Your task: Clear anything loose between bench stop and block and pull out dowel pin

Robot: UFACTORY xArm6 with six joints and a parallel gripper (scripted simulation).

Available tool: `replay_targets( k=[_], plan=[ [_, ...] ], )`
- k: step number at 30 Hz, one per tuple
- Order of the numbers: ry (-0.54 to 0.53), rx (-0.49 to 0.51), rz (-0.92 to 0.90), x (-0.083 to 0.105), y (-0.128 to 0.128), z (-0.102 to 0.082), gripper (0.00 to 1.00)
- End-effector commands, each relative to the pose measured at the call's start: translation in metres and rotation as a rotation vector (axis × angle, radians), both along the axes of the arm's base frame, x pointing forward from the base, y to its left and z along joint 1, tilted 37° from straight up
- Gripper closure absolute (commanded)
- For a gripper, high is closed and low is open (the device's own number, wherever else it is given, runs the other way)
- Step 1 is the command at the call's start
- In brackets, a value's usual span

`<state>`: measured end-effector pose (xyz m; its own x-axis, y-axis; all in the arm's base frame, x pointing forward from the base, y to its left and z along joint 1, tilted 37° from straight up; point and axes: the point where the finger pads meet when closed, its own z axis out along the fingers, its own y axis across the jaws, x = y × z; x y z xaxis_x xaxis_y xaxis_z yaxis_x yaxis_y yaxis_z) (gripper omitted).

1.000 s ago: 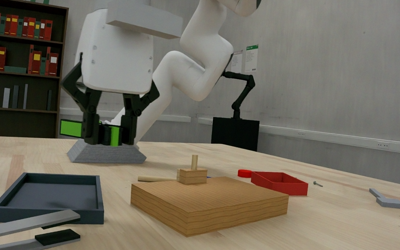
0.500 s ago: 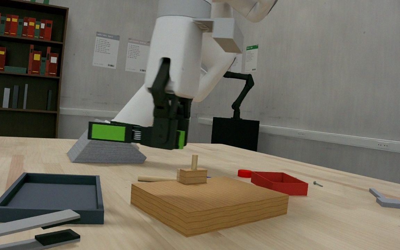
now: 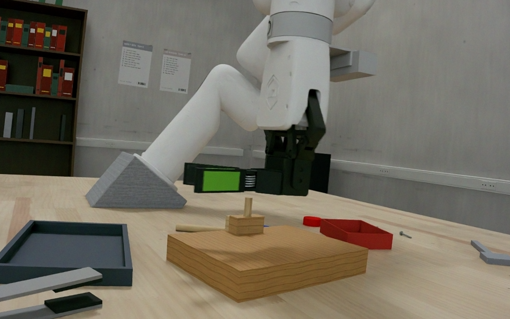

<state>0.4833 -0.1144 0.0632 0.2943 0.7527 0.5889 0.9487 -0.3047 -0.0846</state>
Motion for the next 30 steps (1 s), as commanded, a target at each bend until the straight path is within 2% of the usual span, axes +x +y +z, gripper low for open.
replay_targets(
  k=[1,12,30],
  plan=[
    [-0.119,-0.018,0.132,0.005,0.017,0.015,1.00],
    [-0.194,-0.030,0.234,0.007,0.032,0.025,1.00],
    [-0.200,-0.031,0.243,0.007,0.033,0.025,1.00]
  ],
)
